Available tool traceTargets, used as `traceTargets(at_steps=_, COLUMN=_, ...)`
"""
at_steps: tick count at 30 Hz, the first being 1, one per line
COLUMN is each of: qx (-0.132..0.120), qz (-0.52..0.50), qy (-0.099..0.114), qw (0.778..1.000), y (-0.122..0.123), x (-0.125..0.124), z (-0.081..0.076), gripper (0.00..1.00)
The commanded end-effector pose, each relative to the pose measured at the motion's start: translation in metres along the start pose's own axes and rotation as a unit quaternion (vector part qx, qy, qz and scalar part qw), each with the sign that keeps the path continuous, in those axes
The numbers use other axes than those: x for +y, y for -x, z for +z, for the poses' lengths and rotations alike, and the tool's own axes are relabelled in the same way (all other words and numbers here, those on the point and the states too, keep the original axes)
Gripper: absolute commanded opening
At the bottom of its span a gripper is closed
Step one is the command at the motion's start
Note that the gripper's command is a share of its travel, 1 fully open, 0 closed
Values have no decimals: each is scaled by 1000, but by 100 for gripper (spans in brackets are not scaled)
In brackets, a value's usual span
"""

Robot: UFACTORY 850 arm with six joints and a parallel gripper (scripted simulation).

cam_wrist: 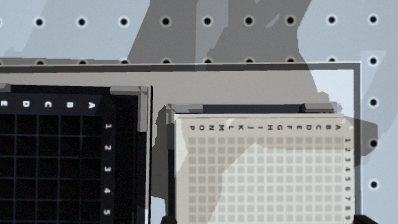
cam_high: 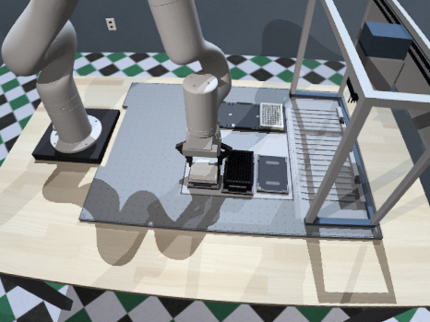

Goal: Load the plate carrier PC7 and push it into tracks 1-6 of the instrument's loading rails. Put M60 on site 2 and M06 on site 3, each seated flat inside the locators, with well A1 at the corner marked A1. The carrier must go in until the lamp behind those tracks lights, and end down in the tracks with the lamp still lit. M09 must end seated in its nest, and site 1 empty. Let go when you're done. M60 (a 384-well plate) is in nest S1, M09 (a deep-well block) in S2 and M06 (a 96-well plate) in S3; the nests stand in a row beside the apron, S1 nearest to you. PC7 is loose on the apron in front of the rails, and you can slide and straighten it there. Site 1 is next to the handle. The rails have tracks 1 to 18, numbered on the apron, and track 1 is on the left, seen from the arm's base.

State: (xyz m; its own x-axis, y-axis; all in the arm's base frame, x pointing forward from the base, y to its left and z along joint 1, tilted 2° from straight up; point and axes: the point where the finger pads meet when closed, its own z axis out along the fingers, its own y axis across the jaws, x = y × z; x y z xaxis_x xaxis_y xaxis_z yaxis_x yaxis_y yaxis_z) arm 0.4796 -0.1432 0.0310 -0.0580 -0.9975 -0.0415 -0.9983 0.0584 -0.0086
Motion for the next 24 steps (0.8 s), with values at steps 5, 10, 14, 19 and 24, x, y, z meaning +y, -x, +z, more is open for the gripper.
traceTargets(at_steps=5, qx=0, qz=0, qy=-1, qw=1000, y=0, x=-1, z=-4, gripper=0)
traceTargets(at_steps=10, qx=0, qz=0, qy=-1, qw=1000, y=0, x=-1, z=-5, gripper=0)
traceTargets(at_steps=14, qx=0, qz=0, qy=-1, qw=1000, y=0, x=-1, z=-10, gripper=0)
traceTargets(at_steps=19, qx=0, qz=0, qy=-1, qw=1000, y=0, x=-1, z=-19, gripper=0)
traceTargets(at_steps=24, qx=0, qz=0, qy=-1, qw=1000, y=0, x=-1, z=-24, gripper=0)
